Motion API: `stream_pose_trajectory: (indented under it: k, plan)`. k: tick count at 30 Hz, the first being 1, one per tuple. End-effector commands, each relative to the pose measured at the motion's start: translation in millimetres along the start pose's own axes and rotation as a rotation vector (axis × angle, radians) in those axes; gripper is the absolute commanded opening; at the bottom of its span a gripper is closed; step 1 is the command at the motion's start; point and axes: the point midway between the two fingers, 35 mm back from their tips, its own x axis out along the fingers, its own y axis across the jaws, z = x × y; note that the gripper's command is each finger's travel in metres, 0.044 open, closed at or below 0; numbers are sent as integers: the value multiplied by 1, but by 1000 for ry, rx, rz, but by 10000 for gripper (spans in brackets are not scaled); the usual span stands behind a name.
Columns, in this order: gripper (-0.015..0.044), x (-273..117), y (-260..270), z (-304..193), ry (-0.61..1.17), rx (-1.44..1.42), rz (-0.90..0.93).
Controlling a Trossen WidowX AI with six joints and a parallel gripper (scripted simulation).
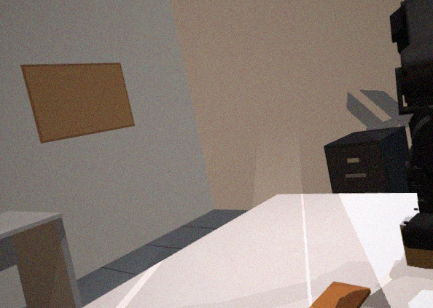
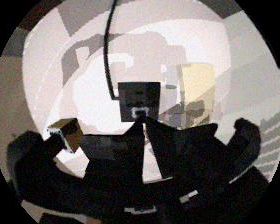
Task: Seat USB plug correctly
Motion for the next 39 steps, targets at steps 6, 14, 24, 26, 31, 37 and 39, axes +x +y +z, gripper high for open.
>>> stream_pose_trajectory:
  k: [6,14,24,26,31,37,39]
  plan:
    - [0,0,0,0,0,0,-1]
    - [0,0,0,0,0,0,0]
    - [0,-7,0,0,0,0,0]
    - [0,-8,0,0,0,0,0]
    - [0,-12,0,0,0,0,0]
    - [0,-16,0,0,0,0,0]
    - [0,-17,0,0,0,0,0]
